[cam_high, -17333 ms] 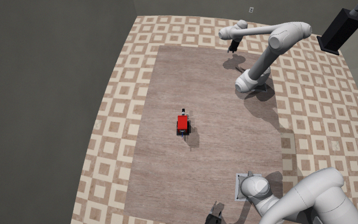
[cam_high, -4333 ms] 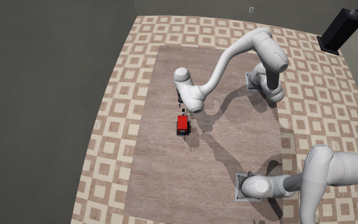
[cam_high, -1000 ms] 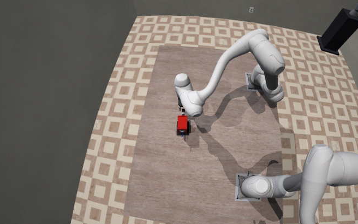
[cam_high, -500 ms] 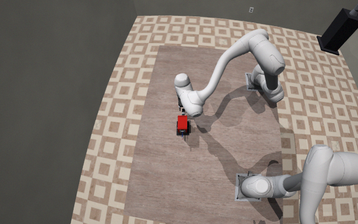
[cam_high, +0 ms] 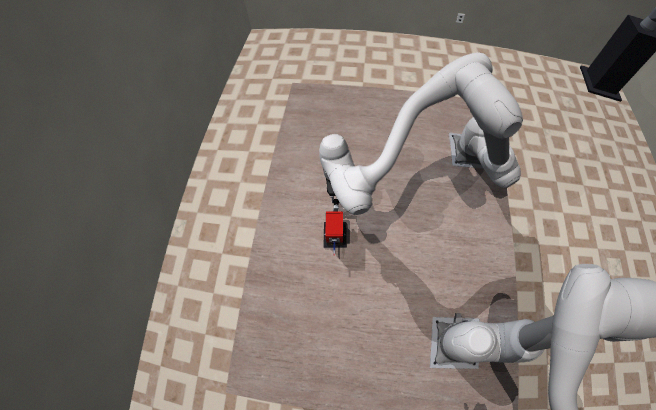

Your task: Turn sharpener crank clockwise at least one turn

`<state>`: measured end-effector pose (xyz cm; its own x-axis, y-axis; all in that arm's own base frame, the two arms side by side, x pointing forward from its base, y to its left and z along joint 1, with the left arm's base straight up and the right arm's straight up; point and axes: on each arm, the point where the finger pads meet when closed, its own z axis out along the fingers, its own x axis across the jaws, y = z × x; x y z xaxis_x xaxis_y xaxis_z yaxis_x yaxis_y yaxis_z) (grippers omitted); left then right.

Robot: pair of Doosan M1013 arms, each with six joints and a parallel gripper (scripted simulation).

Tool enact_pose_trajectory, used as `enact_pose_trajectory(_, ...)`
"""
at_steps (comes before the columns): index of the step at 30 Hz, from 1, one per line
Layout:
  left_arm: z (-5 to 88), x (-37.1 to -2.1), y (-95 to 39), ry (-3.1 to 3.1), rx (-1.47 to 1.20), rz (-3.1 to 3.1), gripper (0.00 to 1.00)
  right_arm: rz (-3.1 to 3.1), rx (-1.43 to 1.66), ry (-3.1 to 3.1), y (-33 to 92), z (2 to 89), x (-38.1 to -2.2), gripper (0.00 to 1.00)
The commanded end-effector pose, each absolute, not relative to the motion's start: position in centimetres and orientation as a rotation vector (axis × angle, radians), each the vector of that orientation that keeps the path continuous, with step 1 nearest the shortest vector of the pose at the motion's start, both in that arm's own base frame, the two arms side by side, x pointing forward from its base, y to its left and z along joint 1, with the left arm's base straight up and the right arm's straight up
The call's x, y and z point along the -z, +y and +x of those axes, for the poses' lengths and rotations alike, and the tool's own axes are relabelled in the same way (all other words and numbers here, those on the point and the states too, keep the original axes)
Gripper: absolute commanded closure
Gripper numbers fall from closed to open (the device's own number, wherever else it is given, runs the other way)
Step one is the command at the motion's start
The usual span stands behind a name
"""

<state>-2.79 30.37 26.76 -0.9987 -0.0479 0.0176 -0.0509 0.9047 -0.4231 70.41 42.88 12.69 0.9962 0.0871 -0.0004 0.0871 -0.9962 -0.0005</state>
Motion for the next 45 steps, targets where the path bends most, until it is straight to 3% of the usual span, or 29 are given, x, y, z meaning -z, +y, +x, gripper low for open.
enact_pose_trajectory(1,-3.14,-26.89,30.17,-3.054,-0.677,0.072,0.00,-3.138,0.003,-0.144,42.94,70.42,-12.55,1.00)
enact_pose_trajectory(45,-3.14,-26.89,30.17,-3.054,-0.677,0.072,0.00,-3.139,0.002,-0.143,42.95,70.91,-12.68,1.00)
